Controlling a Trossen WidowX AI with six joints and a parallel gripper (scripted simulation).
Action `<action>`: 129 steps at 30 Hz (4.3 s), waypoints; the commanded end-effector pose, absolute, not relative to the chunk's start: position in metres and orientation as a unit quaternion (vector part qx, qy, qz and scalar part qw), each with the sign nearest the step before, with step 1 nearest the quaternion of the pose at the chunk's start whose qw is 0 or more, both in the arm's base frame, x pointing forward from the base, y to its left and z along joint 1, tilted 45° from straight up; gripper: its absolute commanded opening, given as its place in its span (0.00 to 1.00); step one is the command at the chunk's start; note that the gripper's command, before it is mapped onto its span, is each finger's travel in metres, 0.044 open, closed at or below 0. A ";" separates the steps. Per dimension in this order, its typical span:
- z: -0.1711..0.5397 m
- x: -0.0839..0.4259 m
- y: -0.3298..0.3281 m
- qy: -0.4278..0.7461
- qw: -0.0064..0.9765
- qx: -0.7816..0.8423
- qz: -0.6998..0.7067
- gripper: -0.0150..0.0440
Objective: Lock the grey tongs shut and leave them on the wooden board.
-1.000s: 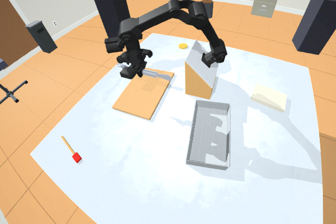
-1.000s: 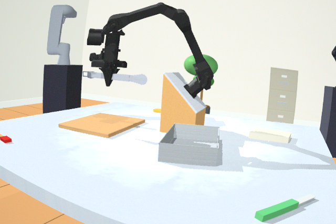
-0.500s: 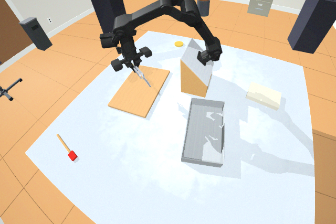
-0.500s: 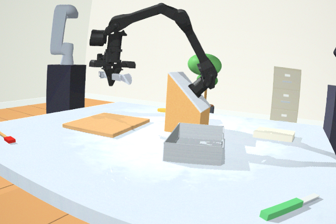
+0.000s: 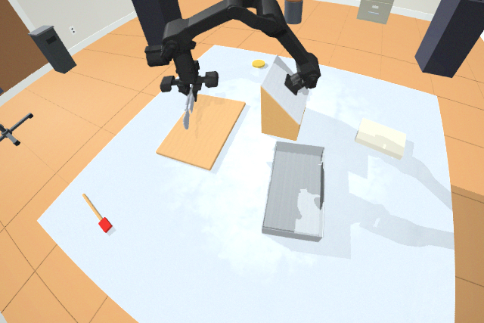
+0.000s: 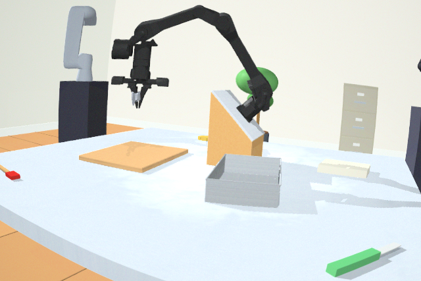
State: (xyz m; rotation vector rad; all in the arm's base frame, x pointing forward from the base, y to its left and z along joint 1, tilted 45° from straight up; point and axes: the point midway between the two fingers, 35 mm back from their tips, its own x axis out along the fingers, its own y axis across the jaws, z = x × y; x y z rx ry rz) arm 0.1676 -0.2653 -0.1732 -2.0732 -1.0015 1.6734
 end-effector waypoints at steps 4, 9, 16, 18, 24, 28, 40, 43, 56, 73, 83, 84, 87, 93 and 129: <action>-0.180 0.157 -0.269 -0.265 0.246 -0.692 0.625 0.00; -0.184 0.151 -0.271 -0.206 0.311 -0.665 0.647 0.00; -0.188 0.145 -0.273 -0.152 0.366 -0.636 0.662 0.00; -0.188 0.145 -0.273 -0.152 0.366 -0.636 0.662 0.00; -0.188 0.145 -0.273 -0.152 0.366 -0.636 0.662 0.00; -0.192 0.144 -0.272 -0.143 0.373 -0.649 0.647 0.00; -0.213 0.139 -0.270 -0.083 0.404 -0.736 0.537 0.00; -0.216 0.137 -0.270 -0.065 0.410 -0.756 0.506 0.00; -0.217 0.127 -0.269 0.008 0.417 -0.831 0.367 0.00; -0.190 0.110 -0.261 0.086 0.390 -0.897 0.191 0.00; -0.188 0.109 -0.261 0.089 0.388 -0.898 0.185 0.00; -0.188 0.109 -0.261 0.089 0.388 -0.898 0.185 0.00; -0.188 0.109 -0.261 0.089 0.388 -0.898 0.185 0.00; -0.188 0.109 -0.261 0.089 0.388 -0.898 0.185 0.00; -0.214 0.125 -0.270 0.021 0.414 -0.843 0.342 0.00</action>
